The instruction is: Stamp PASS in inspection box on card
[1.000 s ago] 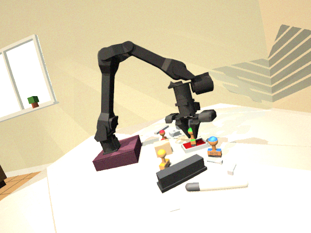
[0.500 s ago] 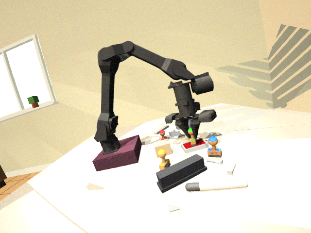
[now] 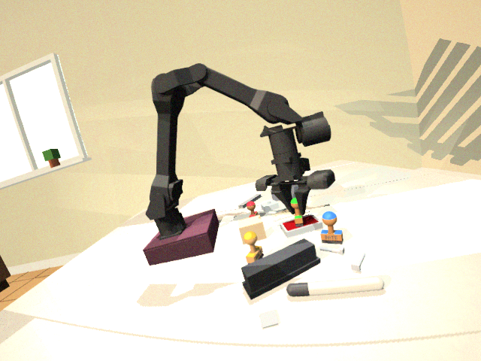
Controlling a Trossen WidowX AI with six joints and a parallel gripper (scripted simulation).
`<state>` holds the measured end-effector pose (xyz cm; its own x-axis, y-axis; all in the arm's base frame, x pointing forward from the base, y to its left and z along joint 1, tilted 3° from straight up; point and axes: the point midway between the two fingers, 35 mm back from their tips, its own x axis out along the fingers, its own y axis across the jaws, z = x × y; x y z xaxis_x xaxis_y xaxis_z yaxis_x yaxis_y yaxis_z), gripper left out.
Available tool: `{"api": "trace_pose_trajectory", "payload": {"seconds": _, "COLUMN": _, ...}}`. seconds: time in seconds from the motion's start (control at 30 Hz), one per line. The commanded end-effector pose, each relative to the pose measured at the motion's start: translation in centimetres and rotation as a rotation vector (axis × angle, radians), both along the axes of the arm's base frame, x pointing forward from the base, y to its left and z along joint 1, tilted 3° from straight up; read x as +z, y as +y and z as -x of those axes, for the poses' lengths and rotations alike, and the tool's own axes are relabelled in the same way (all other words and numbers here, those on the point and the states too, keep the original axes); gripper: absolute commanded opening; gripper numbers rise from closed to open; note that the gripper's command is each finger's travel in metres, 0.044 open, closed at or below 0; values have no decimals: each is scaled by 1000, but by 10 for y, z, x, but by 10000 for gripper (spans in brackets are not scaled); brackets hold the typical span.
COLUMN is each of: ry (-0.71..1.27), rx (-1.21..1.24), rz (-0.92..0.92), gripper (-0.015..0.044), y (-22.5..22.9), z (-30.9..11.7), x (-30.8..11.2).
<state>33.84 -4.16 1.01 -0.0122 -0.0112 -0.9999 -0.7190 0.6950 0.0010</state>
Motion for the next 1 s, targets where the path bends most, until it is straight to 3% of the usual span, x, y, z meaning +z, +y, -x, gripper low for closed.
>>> {"api": "trace_pose_trajectory", "payload": {"seconds": 0.0, "ry": -1, "rx": 0, "rz": 3, "gripper": 0, "y": 0, "z": 0, "x": 3}}
{"api": "trace_pose_trajectory", "payload": {"seconds": 0.97, "ry": -1, "rx": 0, "rz": 3, "gripper": 0, "y": 0, "z": -2, "x": 34}}
